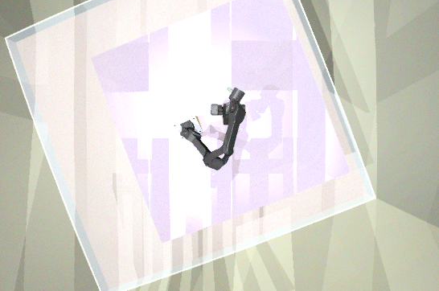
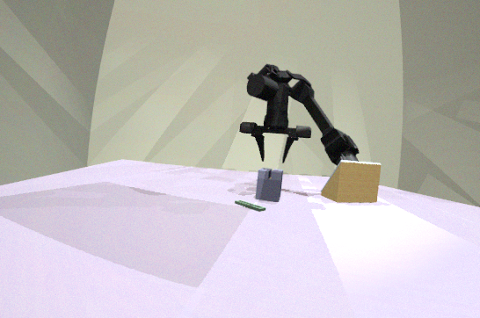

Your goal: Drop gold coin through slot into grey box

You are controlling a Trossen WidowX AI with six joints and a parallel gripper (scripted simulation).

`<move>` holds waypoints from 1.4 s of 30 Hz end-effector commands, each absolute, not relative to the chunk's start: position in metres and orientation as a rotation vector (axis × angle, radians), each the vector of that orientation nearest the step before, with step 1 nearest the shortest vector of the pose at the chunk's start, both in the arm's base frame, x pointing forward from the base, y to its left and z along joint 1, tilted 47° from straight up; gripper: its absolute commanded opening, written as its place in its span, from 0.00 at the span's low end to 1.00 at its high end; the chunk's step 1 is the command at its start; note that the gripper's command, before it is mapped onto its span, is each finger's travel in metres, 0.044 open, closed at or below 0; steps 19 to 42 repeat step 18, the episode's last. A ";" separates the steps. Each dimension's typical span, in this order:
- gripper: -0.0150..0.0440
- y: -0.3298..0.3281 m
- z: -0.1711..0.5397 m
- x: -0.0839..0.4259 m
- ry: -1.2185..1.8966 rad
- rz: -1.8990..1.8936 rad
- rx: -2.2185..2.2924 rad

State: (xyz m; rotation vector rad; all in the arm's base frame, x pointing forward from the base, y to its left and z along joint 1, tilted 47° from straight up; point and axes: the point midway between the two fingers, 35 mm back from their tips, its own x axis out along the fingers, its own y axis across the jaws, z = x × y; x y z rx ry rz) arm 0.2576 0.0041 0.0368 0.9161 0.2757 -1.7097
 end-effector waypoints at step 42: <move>1.00 0.041 0.074 0.258 0.274 -1.708 0.915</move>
